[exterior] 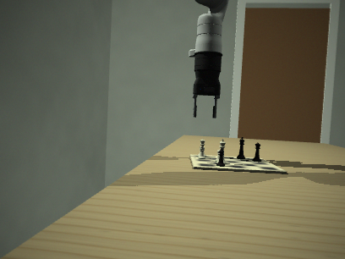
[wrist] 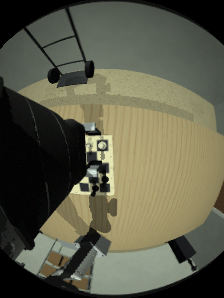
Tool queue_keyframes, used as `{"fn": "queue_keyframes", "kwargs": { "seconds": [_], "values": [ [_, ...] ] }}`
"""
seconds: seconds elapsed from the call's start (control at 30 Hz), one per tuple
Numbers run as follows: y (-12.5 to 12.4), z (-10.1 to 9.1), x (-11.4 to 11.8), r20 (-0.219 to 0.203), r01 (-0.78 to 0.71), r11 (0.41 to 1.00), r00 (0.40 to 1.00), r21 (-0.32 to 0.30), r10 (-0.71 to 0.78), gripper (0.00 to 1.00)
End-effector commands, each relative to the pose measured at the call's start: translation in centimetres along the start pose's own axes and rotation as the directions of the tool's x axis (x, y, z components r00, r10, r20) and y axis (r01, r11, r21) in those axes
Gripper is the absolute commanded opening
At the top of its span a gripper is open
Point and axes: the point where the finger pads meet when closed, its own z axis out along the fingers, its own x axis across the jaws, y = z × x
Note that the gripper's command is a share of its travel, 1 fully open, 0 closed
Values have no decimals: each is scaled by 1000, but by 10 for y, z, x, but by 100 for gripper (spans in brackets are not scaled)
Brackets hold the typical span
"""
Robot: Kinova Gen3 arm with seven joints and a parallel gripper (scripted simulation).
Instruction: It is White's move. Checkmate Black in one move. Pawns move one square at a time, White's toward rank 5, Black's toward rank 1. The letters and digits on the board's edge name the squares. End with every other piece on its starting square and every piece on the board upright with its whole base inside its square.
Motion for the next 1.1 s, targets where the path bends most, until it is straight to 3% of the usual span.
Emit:
{"fn": "queue_keyframes", "kwargs": {
  "seconds": [0.0, 0.33, 0.57, 1.07],
  "values": [
    [0, -8, -2, 7, 1, 1000, 1000, 1, -1, 100],
    [0, -45, -2, 7, 1, 1000, 1000, 1, -1, 100],
    [0, -58, -2, 7, 1, 1000, 1000, 1, -1, 100],
    [0, -61, -2, 7, 1, 1000, 1000, 1, -1, 100]
  ]
}}
